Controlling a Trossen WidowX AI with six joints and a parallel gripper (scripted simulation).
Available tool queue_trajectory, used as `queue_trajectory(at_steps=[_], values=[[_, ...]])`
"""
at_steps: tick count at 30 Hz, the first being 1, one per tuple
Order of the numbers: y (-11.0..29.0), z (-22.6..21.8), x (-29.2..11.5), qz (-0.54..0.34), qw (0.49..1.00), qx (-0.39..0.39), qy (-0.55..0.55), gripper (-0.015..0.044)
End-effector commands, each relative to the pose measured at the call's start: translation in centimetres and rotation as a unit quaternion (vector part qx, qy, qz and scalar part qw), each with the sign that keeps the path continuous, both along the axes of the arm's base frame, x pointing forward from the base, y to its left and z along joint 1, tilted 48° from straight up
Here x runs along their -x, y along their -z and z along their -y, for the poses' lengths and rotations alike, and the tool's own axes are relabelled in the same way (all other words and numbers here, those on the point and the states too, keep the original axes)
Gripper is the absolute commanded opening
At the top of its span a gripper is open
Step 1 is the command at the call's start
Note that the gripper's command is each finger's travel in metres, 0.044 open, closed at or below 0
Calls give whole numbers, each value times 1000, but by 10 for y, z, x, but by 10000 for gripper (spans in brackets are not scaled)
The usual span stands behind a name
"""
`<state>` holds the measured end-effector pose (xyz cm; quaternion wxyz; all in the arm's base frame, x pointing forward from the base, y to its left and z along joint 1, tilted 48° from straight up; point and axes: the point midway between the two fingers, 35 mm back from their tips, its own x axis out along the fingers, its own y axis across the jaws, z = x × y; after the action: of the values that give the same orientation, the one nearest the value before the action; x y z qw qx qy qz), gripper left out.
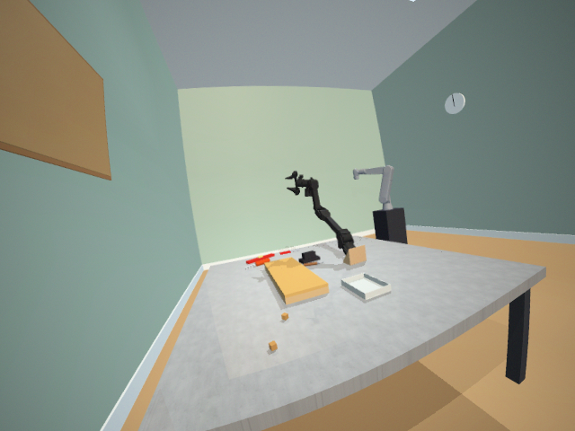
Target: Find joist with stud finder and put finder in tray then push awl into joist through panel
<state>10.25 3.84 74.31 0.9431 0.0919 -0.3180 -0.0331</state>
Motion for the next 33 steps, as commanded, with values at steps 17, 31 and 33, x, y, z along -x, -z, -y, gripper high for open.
queue_trajectory(at_steps=[17,31,33], values=[[22,-84,-27,48,960,260,90,440],[150,-99,-116,-105,875,455,129,440],[171,-93,-127,-136,861,471,133,440]])
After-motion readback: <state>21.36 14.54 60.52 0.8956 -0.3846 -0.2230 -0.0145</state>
